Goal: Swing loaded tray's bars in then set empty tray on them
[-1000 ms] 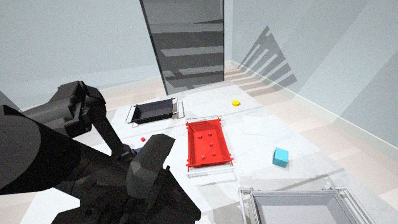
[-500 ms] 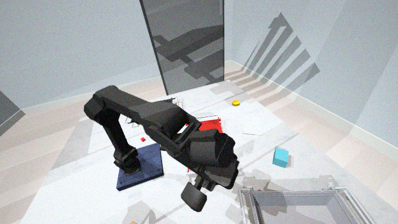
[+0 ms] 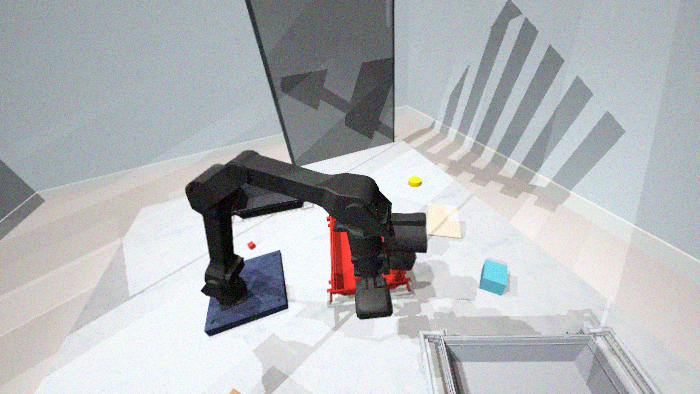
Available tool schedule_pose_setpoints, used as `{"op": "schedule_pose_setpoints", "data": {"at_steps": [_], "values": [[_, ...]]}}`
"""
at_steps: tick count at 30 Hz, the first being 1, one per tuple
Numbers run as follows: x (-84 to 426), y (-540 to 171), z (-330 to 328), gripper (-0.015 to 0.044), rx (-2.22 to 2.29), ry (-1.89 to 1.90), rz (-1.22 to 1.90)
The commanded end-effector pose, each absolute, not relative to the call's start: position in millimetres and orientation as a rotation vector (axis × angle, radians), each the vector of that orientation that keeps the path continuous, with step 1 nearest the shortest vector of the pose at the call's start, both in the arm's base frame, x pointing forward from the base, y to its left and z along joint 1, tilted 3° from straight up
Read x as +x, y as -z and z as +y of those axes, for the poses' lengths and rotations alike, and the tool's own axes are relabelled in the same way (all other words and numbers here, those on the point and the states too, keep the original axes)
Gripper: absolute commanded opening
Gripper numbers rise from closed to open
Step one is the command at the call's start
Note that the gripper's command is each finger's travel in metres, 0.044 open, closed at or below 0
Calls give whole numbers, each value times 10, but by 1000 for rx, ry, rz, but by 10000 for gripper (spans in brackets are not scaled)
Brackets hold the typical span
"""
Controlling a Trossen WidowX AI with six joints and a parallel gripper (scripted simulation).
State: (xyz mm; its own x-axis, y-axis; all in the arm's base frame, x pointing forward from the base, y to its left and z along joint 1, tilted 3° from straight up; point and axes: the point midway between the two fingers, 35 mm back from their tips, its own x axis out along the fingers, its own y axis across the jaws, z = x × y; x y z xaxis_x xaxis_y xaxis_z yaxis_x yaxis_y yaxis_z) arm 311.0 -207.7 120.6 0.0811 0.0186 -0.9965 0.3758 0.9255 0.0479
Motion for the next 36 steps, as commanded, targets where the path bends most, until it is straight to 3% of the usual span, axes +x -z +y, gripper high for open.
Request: {"op": "schedule_pose_setpoints", "data": {"at_steps": [1,36], "values": [[3079,-1157,-2053,82,296,250,1509],[3108,-557,-2039,82,296,250,1509]]}}
